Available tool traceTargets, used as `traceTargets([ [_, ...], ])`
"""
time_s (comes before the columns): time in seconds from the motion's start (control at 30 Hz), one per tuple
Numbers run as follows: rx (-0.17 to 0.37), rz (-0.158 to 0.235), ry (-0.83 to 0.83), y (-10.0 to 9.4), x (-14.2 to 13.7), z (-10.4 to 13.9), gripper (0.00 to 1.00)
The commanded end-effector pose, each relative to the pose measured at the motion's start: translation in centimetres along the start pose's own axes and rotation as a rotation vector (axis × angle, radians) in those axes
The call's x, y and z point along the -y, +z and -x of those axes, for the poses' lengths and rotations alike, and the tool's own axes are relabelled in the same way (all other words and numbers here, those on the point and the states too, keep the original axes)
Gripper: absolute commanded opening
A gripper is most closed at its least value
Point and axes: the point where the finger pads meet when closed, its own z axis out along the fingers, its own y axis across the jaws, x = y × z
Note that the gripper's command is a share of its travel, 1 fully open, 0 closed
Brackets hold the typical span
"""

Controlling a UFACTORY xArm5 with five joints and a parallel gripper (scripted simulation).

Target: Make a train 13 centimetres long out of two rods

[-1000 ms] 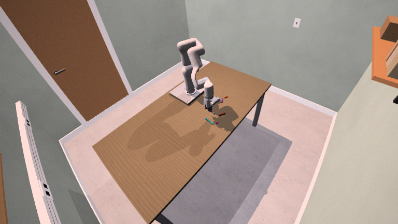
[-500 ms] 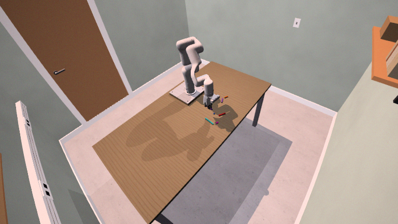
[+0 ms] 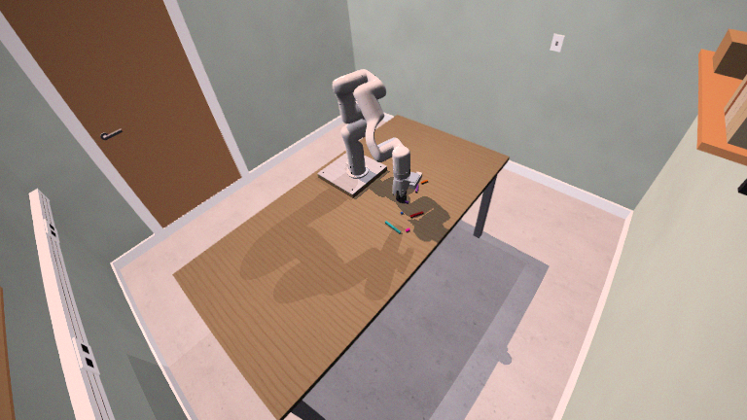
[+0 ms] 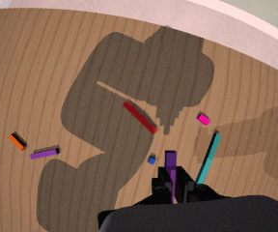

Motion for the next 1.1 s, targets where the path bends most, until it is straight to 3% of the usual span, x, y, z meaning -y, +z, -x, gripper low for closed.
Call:
traceTargets([
  [0.0, -0.001, 0.000, -0.167, -0.1, 1.3, -1.8, 0.04],
  [0.13, -0.001, 0.000, -0.228, -0.1, 1.9, -2.4, 0.04],
  [0.17, -0.001, 0.000, -0.317, -0.2, 2.7, -3.3, 0.04],
  [0.63, -0.001, -0.001, -0.725, -0.1, 7.1, -6.9, 0.04],
  [0.7, -0.001, -0.001, -0.725, -0.1, 7.1, -6.9, 0.04],
  [0.73, -0.001, -0.001, -0.813, -0.1, 8.1, -7.6, 0.04],
  [1.07, -0.001, -0.001, -1.100, 0.0, 11.6, -9.8, 0.04],
])
